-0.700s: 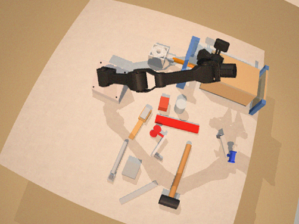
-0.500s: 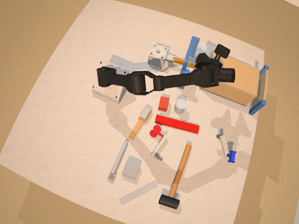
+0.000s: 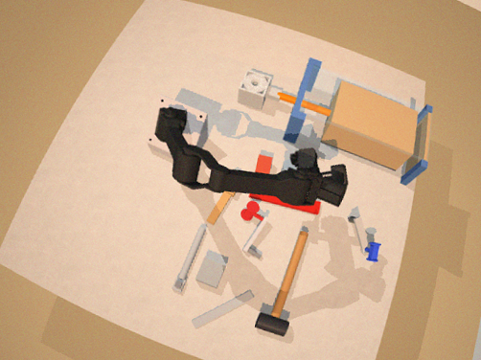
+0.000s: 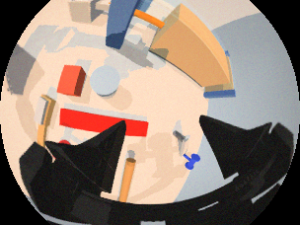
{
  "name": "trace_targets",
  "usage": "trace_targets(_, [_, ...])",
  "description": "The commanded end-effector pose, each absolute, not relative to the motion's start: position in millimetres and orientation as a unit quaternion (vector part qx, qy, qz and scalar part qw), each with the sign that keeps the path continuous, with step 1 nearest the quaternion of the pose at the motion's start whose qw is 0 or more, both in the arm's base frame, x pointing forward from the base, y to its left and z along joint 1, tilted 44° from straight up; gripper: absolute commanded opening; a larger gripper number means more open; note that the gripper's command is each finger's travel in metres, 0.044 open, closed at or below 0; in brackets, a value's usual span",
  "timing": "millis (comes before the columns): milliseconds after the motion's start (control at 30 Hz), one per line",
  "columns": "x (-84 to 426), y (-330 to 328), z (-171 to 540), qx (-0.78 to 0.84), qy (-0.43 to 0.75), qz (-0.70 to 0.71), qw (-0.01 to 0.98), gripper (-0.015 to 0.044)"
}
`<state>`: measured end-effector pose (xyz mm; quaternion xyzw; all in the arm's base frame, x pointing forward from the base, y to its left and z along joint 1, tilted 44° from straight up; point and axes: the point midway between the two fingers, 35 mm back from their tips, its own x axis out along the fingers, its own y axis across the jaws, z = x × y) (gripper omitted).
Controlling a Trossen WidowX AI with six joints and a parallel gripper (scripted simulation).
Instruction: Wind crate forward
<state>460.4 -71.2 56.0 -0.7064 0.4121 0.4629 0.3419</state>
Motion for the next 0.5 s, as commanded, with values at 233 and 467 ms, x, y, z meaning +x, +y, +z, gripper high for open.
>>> trace_targets(233, [339,-212,114,-0.586,0.693,0.226,0.354,0.0440])
trace_targets(467, [320,-225,122,-0.568,0.721,0.191,0.349,0.0440])
